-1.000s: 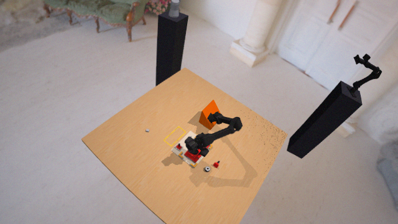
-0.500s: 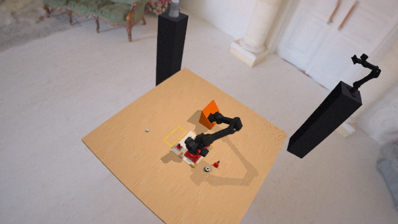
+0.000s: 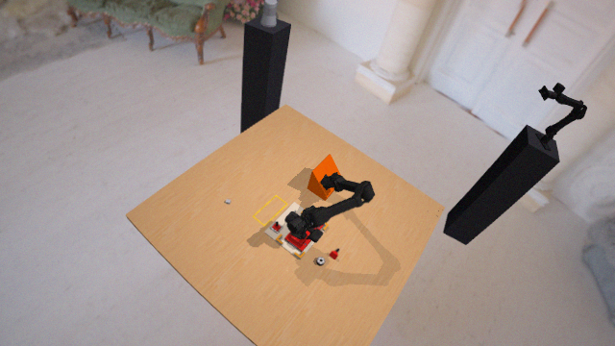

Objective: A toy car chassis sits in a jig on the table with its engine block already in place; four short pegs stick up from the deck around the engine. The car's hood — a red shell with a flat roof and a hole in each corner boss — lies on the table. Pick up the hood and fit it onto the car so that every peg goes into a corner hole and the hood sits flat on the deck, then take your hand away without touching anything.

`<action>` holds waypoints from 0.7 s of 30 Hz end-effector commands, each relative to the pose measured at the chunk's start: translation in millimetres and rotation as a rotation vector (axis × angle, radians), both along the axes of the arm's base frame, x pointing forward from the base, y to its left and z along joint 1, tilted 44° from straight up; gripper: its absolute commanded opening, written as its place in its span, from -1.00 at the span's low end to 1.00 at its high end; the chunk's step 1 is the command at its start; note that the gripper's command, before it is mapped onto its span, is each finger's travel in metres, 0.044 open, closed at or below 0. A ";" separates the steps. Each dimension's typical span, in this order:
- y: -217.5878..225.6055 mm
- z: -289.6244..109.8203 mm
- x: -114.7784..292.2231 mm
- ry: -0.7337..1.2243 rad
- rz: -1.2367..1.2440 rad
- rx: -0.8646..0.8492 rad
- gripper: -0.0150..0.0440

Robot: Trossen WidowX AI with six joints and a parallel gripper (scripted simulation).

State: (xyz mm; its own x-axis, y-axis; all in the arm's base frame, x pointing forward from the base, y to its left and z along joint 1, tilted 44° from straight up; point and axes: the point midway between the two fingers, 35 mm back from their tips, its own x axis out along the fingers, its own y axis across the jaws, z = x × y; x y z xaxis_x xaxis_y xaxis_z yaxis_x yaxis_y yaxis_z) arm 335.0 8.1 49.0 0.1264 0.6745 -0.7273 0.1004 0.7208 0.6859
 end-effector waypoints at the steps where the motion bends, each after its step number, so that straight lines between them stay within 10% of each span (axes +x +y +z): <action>1: 0.0 0.0 0.0 0.000 0.000 0.000 1.00; 21: -49.8 51.5 -9.4 -0.002 -0.001 0.007 1.00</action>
